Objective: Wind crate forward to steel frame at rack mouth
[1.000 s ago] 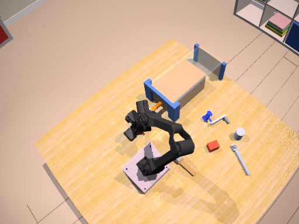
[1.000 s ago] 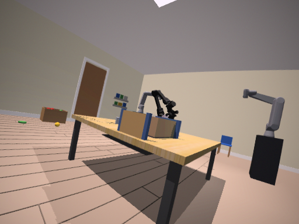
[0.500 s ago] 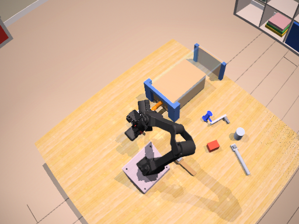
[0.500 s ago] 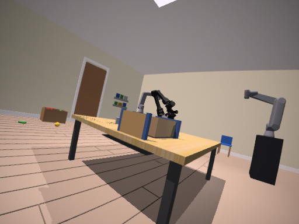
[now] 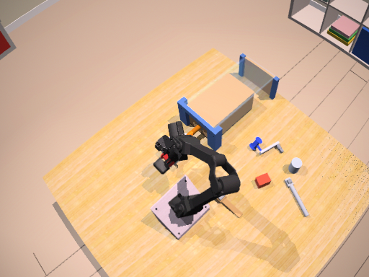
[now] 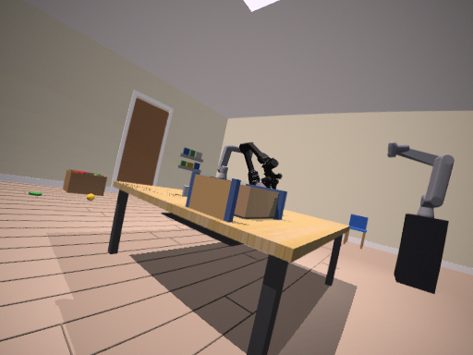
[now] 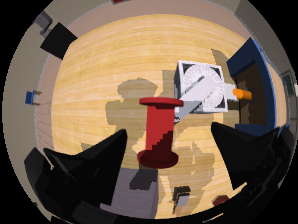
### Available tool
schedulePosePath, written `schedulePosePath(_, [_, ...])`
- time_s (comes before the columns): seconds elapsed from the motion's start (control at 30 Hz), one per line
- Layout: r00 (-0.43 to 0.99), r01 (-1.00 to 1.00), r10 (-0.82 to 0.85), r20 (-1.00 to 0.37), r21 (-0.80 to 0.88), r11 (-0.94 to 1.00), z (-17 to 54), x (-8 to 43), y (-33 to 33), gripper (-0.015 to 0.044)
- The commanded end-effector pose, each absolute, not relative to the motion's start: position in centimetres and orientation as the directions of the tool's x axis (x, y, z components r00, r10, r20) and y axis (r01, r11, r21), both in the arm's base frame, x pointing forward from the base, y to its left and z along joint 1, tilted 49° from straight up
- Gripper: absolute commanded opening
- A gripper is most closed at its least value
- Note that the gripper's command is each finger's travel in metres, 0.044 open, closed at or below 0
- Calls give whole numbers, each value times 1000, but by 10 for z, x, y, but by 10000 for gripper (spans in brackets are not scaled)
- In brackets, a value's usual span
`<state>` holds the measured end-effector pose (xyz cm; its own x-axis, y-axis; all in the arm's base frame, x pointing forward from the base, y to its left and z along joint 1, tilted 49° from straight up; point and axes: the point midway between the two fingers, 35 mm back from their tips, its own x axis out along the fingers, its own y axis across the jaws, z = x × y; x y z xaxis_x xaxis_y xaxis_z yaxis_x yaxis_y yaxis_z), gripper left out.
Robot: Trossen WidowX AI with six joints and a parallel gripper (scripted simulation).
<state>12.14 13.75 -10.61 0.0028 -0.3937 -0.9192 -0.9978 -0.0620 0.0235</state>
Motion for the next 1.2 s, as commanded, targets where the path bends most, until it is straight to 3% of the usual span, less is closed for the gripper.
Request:
schedulePosePath(0.0, [16, -998, -364, -931, 7, -62, -80, 122, 172, 440])
schedulePosePath(0.43, [15, -998, -364, -931, 8, -62, -70, 119, 179, 440])
schedulePosePath(0.77, [12, -998, -365, -931, 11, -62, -18, 94, 192, 440])
schedulePosePath(1.17, [36, -999, -568, -822, -10, -49, -55, 146, 247, 440])
